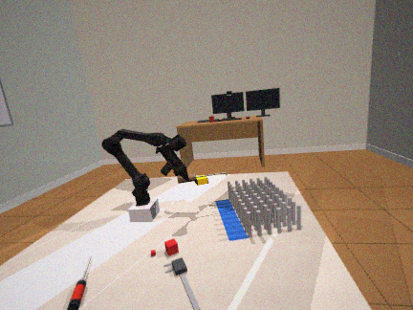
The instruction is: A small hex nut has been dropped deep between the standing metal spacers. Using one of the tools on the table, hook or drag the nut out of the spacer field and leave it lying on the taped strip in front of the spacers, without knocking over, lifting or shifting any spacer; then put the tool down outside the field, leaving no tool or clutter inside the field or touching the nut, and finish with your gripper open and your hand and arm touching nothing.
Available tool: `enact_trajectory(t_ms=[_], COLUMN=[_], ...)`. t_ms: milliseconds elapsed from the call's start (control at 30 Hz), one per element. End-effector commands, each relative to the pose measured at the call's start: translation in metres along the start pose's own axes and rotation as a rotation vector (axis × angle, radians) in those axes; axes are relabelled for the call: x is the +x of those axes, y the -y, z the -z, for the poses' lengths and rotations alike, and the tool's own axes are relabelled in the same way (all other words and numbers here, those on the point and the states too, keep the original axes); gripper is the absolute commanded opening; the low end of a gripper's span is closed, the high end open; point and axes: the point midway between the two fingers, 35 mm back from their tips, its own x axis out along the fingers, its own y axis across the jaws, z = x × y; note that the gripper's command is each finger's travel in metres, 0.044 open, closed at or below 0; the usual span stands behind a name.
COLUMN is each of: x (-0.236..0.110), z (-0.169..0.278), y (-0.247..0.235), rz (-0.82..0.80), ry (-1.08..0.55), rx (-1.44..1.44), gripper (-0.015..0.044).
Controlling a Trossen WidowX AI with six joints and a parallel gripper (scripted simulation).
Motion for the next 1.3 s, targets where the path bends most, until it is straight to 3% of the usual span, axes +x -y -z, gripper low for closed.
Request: enact_trajectory(t_ms=[0,300,833,1267], x=[-0.003,0.003,0.087,0.136], z=[-0.002,-0.003,-0.030,-0.074], y=[-0.004,-0.005,-0.005,0.007], rz=[-0.002,-0.003,-0.003,-0.001], ry=[-0.013,-0.014,-0.016,-0.017], rx=[0.133,0.140,0.140,0.139], gripper=[0.0000,0.0000,0.0000,0.0000])
